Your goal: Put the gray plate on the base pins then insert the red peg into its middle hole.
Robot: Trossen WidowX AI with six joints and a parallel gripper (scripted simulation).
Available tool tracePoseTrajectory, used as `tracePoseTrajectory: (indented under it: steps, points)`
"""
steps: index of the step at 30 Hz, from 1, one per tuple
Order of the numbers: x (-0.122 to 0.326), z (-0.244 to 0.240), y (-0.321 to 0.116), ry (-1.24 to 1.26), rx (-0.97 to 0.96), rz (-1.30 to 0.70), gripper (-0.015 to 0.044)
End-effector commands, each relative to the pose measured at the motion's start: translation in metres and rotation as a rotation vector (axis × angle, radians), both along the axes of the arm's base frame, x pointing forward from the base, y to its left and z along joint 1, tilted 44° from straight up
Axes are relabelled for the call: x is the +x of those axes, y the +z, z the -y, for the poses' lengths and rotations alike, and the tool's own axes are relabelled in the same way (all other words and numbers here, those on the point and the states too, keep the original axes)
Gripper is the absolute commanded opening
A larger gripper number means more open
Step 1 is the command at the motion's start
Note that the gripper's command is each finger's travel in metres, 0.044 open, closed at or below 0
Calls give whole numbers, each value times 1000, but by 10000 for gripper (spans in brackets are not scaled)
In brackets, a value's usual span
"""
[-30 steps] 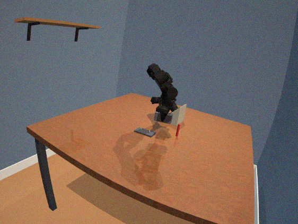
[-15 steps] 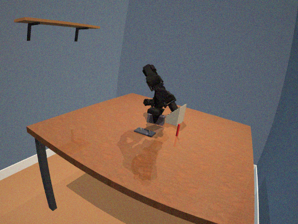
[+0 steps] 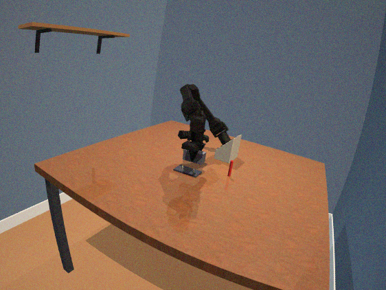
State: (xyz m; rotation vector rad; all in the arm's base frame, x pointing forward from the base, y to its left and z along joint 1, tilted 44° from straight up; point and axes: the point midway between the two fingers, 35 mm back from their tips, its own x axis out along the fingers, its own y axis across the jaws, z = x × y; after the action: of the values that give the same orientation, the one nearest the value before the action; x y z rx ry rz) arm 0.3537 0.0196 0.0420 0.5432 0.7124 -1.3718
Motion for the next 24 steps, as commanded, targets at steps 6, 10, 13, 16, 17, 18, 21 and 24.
tracePoseTrajectory:
  steps: [6, 10, 13, 16, 17, 18, 21, 24]
  points:
    - [-8, 28, 7, -23, -12, 25, 0]
    - [-9, 32, 8, -28, -14, 29, 0]
    - [-9, 32, 8, -28, -14, 29, 0]
    - [-9, 32, 8, -28, -14, 29, 0]
    - [-9, 32, 8, -28, -14, 29, 0]
    - [-9, 32, 8, -28, -14, 29, 0]
    - [-9, 32, 8, -28, -14, 29, 0]
    - [-9, 32, 8, -28, -14, 29, 0]
